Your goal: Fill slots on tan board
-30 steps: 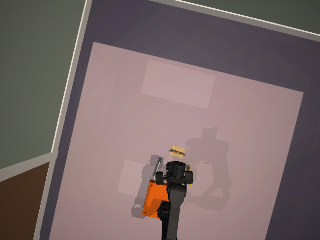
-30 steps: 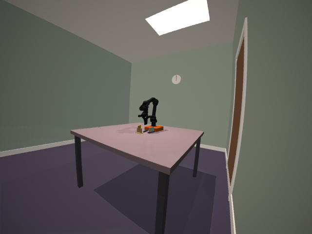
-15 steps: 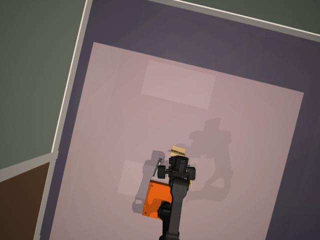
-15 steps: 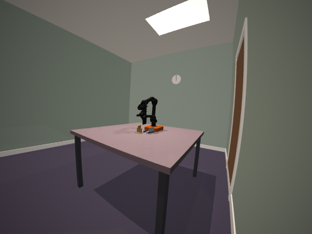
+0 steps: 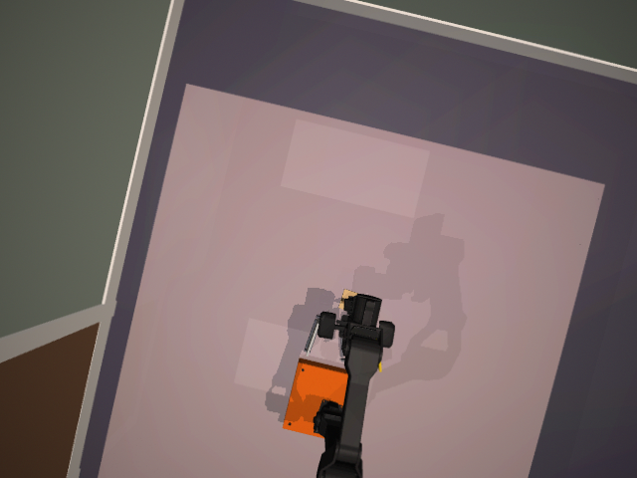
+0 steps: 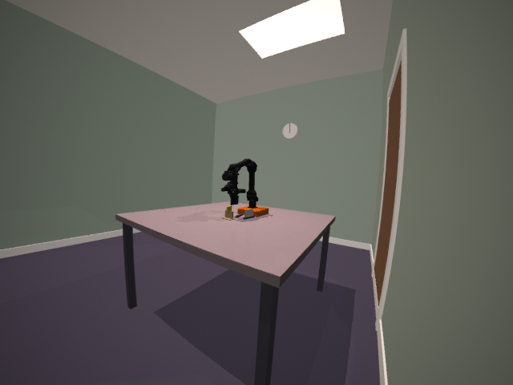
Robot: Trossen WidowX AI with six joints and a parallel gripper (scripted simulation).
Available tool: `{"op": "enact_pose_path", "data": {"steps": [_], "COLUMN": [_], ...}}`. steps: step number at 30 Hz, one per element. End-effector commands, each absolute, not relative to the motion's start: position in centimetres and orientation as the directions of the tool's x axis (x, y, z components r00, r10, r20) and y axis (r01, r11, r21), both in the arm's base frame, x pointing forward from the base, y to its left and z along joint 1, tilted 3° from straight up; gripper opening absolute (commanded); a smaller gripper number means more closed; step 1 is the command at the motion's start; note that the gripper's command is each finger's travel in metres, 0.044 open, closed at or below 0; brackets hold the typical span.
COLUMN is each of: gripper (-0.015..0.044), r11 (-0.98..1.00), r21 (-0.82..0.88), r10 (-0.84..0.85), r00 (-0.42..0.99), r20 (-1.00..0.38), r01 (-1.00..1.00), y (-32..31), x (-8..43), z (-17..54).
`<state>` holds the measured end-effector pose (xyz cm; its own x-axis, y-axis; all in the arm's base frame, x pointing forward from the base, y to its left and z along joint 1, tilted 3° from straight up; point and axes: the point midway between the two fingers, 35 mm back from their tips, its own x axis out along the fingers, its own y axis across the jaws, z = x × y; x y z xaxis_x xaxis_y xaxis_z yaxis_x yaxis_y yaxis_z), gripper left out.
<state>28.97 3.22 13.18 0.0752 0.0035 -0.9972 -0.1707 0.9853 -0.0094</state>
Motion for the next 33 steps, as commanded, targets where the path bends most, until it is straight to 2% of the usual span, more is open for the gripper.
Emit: {"op": "enact_pose_path", "data": {"steps": [1,19,33], "gripper": [0.0000,0.0000,0.0000], "r11": [0.990,1.000,1.000], "r21": [-0.005,0.004,0.005], "r10": [0.006,0.006,0.006], "r00": [0.077,0.081,0.081], "r20": [-0.997,-0.997,-0.997], "r01": [-0.144,-0.021,-0.017], "y": [3.3,3.1,3.1], "x": [29.9,34.5,34.8], "z": [13.3,13.1,11.0]}}
